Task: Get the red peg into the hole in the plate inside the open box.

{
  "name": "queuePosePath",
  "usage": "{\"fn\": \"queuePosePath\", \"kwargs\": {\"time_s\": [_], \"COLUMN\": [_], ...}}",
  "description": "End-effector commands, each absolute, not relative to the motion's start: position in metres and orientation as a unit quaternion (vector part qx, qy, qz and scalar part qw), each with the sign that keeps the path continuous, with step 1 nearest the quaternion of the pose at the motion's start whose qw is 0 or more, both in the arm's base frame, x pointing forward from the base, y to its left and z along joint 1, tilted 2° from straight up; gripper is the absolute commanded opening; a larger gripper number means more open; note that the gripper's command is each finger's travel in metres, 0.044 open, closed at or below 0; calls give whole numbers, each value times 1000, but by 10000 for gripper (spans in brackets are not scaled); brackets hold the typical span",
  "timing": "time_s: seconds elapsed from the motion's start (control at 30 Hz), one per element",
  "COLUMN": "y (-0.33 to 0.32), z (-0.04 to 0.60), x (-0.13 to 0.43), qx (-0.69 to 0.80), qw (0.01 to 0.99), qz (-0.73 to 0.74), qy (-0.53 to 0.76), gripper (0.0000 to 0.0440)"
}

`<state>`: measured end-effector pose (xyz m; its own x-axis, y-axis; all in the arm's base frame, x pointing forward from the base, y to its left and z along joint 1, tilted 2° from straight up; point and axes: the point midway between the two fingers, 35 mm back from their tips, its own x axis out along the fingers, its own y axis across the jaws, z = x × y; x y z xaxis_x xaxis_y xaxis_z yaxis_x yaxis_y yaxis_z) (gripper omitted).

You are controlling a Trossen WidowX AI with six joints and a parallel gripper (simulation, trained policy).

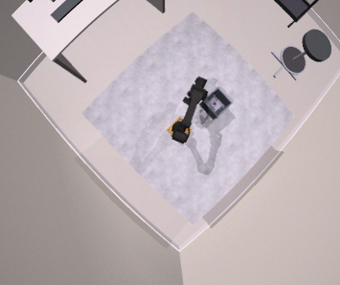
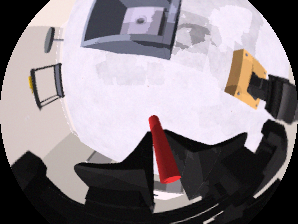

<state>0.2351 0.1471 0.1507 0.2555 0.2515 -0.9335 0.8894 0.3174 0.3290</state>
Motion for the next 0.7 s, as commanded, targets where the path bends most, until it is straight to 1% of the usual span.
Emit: {"fn": "queuePosePath", "kwargs": {"time_s": [0.0, 0.27, 0.67], "y": [130, 99, 58], "z": [167, 179, 177], "x": [244, 257, 268], "qx": [520, 517, 505], "qw": [613, 628, 625], "qz": [-270, -293, -338], "qy": [529, 502, 490], "gripper": [0, 0, 0]}}
